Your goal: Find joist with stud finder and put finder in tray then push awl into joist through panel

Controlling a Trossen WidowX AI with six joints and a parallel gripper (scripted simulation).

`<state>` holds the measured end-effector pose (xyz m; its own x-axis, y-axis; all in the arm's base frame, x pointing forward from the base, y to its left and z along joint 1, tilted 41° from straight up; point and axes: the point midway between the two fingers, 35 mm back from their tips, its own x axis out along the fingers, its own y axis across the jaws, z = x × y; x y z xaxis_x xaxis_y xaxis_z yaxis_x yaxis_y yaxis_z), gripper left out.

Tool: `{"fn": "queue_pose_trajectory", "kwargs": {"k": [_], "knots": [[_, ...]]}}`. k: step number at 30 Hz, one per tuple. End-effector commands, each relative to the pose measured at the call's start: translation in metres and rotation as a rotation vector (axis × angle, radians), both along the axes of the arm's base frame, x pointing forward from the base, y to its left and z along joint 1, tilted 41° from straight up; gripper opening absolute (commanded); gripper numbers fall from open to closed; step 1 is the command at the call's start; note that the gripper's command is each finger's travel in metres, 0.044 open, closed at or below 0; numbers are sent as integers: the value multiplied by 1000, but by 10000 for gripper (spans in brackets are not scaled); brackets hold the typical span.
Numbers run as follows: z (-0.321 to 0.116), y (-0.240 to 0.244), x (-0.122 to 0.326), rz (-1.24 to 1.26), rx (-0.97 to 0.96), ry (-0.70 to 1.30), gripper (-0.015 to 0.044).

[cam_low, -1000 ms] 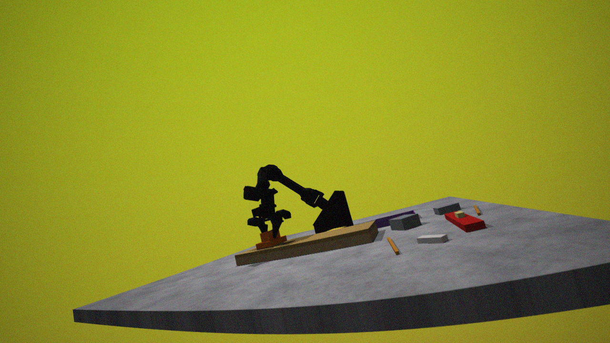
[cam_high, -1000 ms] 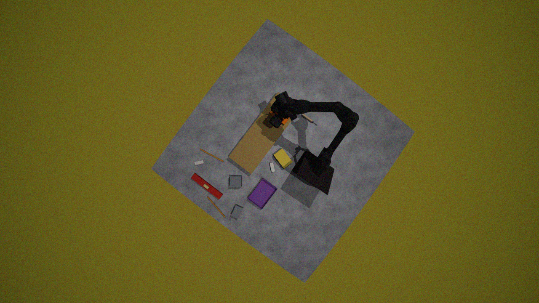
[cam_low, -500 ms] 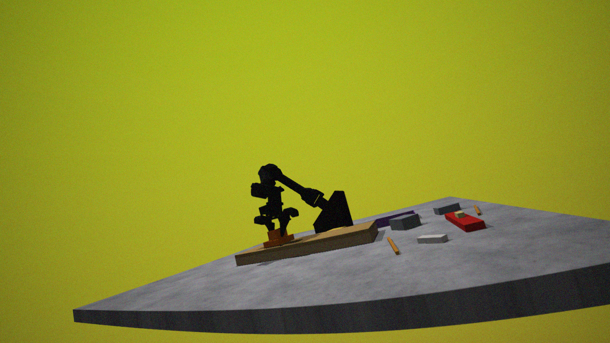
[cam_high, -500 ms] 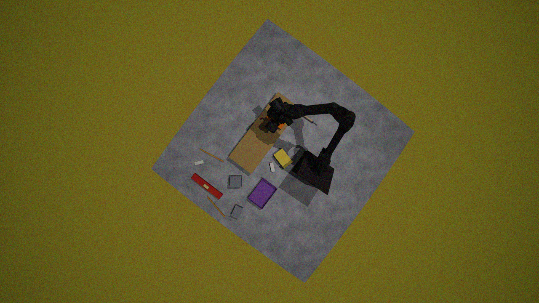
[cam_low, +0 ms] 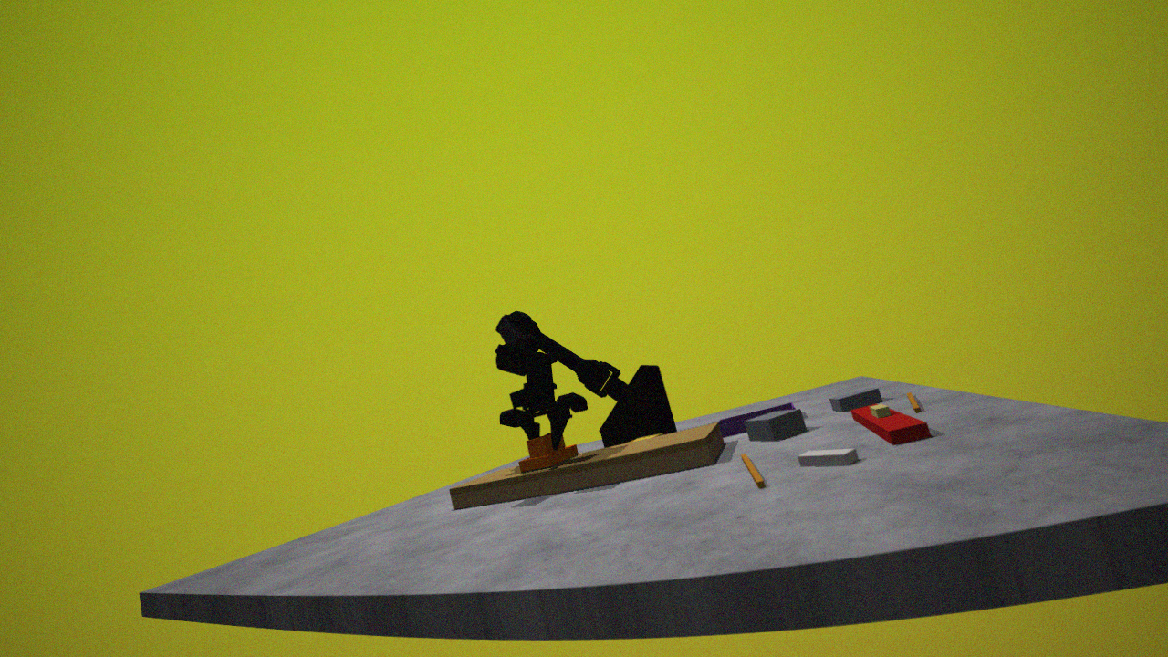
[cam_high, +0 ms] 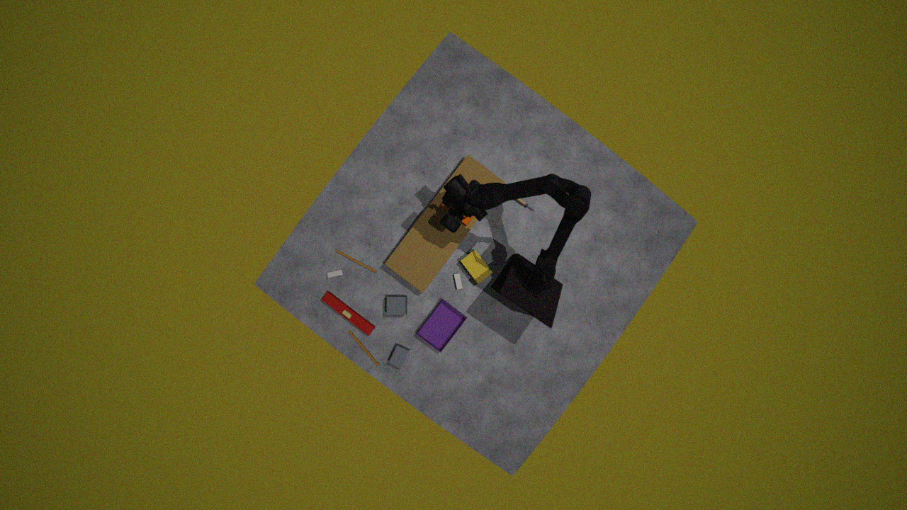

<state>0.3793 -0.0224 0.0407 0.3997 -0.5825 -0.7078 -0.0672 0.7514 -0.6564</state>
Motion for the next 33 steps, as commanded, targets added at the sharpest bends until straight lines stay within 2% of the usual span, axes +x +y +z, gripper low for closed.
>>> {"fn": "queue_pose_trajectory", "kwargs": {"k": [1,33], "knots": [[-8,8,-1,4,2,4,0],[-59,67,-7,4,6,5,0]]}}
